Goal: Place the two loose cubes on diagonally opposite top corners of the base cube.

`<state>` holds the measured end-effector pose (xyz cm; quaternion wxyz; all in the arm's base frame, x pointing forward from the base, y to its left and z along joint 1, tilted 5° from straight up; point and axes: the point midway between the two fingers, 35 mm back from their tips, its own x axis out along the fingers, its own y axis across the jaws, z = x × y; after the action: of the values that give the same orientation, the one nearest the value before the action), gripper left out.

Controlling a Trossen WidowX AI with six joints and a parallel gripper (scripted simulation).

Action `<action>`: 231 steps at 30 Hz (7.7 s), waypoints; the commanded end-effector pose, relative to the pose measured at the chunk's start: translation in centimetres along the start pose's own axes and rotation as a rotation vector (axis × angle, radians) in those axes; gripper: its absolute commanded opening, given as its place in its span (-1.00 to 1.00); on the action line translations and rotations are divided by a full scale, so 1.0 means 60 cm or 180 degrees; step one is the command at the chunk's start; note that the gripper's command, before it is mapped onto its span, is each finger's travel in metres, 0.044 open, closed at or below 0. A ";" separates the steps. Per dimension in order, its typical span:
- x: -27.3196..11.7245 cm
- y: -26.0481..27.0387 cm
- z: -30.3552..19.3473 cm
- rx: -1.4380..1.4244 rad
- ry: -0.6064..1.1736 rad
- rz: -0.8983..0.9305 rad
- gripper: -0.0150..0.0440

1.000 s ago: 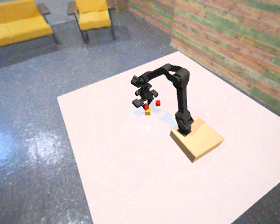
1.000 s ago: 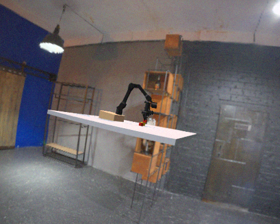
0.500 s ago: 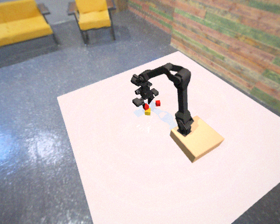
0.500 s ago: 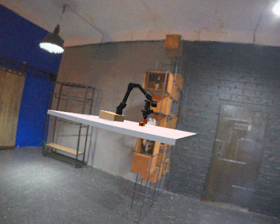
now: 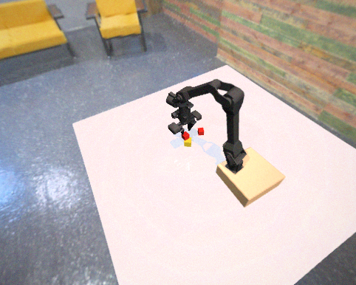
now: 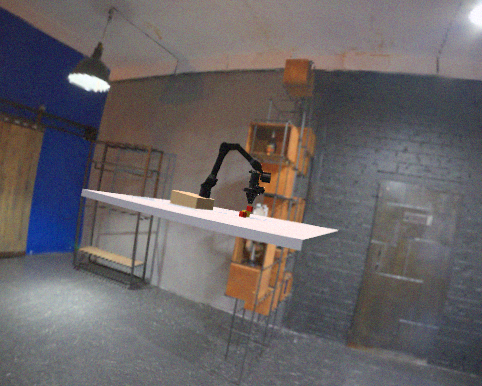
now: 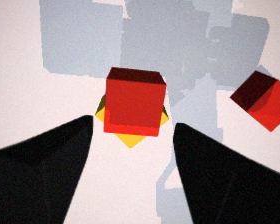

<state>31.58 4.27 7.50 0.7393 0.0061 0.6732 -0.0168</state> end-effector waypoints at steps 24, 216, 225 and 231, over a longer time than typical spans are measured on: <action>-0.049 -0.145 0.006 -0.2464 -0.0020 -0.0038 0.41; 0.040 -0.002 -0.059 -0.0116 -0.0019 0.0000 -0.14; 0.045 -0.002 -0.059 -0.0133 -0.0024 -0.0005 -0.14; 0.047 -0.002 -0.059 -0.0134 -0.0024 -0.0005 -0.14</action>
<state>28.42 4.26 4.57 0.7429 -0.0063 0.6694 -0.0040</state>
